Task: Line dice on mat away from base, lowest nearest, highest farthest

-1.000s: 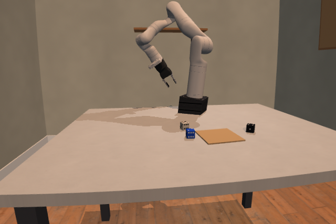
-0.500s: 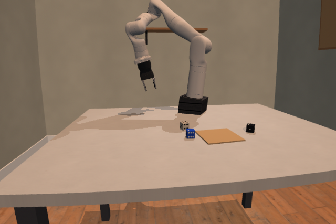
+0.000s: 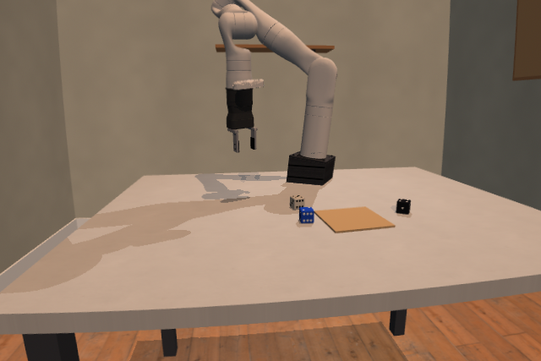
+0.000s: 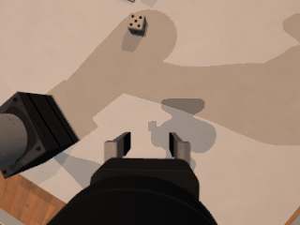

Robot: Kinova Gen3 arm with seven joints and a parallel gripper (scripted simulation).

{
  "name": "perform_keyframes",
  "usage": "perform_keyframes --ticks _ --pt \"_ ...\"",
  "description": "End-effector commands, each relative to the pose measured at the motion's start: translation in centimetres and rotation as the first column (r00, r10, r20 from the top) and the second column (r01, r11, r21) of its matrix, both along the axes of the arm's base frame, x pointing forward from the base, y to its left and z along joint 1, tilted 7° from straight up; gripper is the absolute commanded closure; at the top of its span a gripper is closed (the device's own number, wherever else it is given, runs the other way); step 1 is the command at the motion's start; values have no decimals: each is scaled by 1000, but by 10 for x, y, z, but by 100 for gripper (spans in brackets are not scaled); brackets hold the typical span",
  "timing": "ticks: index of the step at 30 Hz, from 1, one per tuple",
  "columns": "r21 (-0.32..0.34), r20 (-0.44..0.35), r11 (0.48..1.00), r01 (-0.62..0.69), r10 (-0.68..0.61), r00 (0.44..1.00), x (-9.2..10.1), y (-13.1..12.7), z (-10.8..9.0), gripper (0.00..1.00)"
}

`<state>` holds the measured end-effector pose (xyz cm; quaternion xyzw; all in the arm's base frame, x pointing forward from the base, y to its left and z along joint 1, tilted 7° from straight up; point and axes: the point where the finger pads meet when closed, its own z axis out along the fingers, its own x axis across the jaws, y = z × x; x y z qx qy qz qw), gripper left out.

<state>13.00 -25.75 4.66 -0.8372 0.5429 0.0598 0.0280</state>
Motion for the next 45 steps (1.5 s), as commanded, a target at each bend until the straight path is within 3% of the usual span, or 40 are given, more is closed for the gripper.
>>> perform_keyframes --ticks 1,6,8,12,17,45 --pt "-12 34 993 -117 118 992 44 22 6 0" --pt "-28 95 980 -195 197 976 91 49 16 0" --pt "-28 95 980 -195 197 976 91 49 16 0" --pt "-34 128 971 -237 239 962 114 68 22 0" --pt "-37 152 963 -266 269 951 130 82 27 0" --pt "-39 162 960 -279 281 946 136 89 27 0"
